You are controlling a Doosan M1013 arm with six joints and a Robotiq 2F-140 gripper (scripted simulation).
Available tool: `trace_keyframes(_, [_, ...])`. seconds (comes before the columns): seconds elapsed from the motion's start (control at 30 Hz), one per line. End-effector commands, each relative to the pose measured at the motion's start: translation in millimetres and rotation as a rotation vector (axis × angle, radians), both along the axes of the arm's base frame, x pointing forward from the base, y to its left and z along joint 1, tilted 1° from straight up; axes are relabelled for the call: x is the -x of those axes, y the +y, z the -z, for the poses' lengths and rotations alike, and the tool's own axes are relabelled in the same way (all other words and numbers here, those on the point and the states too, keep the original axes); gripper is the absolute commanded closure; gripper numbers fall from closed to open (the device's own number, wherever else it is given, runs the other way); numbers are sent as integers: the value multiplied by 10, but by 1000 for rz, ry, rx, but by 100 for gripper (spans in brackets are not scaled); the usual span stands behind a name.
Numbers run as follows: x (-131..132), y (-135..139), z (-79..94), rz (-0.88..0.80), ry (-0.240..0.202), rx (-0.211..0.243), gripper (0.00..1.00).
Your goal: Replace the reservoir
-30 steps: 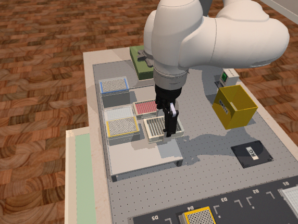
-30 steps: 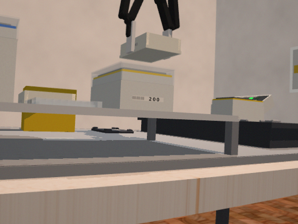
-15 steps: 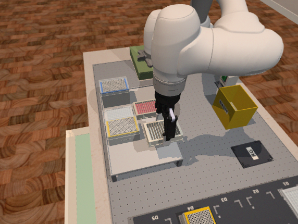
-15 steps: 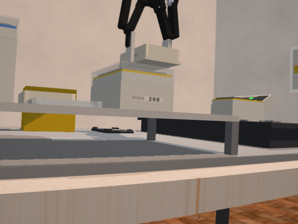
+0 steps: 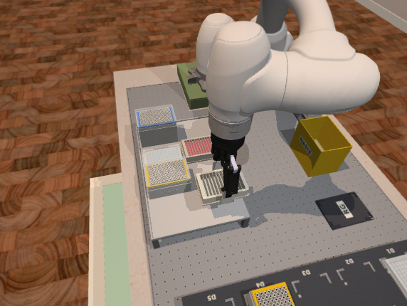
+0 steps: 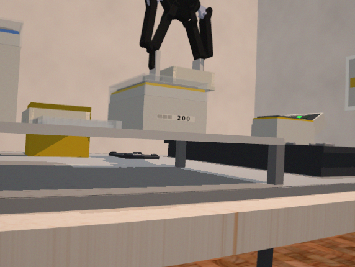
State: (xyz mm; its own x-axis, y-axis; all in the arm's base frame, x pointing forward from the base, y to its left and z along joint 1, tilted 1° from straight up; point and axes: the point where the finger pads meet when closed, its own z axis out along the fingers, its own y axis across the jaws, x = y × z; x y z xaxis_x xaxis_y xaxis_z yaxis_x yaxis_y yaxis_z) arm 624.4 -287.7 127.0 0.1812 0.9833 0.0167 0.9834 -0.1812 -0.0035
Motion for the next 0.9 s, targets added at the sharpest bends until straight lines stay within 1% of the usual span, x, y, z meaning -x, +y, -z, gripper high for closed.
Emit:
trace_keyframes(0.0, [0, 1, 17, 0, 0, 0, 100])
trace_keyframes(0.5, [0, 5, 267, 0, 0, 0, 100])
trace_keyframes(0.57, [0, 5, 267, 0, 0, 0, 100])
trace_keyframes(0.87, [0, 8, 417, 0, 0, 0, 100])
